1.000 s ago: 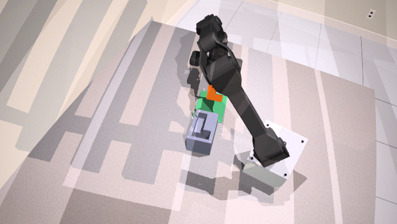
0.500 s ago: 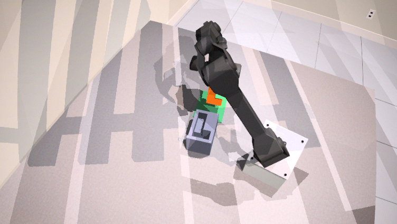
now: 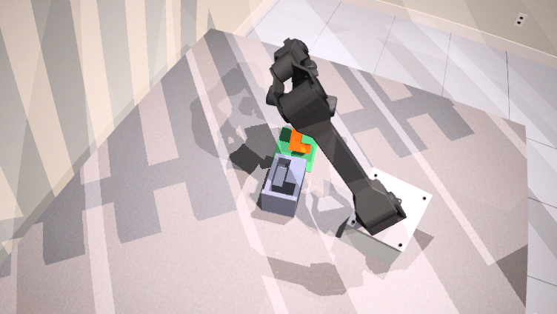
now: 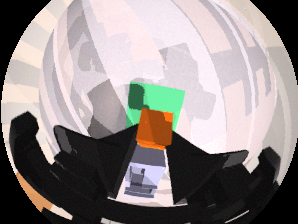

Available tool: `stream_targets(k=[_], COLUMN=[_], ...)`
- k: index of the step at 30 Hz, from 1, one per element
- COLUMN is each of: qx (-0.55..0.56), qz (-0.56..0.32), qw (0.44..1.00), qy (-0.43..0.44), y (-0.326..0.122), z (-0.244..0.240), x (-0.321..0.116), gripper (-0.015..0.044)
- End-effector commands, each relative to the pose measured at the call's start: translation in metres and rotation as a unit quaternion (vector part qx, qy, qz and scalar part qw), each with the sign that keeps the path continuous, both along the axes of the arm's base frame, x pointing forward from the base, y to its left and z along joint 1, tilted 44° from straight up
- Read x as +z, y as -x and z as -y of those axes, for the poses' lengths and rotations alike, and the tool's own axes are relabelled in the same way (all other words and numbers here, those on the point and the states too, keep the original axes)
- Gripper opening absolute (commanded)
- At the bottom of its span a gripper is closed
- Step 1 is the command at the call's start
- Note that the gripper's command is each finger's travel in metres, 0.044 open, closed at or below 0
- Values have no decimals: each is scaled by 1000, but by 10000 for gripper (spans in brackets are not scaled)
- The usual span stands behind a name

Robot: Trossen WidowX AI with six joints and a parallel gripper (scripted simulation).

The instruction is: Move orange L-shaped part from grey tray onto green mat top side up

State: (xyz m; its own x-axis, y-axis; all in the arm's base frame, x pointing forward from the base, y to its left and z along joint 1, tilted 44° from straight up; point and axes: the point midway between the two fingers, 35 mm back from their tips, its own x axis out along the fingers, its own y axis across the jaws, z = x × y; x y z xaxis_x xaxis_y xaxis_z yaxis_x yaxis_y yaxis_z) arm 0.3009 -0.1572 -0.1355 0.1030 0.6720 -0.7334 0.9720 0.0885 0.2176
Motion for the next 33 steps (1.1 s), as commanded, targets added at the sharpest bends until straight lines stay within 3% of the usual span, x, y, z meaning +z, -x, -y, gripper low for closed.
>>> stream_targets(k=[1, 28, 33], qx=[-2, 0, 0], qz=[-2, -2, -2], qw=[1000, 1000, 1000], qy=[-3, -2, -2], y=[1, 0, 0], z=[-6, -16, -16], x=[-5, -16, -16], gripper=[0, 0, 131])
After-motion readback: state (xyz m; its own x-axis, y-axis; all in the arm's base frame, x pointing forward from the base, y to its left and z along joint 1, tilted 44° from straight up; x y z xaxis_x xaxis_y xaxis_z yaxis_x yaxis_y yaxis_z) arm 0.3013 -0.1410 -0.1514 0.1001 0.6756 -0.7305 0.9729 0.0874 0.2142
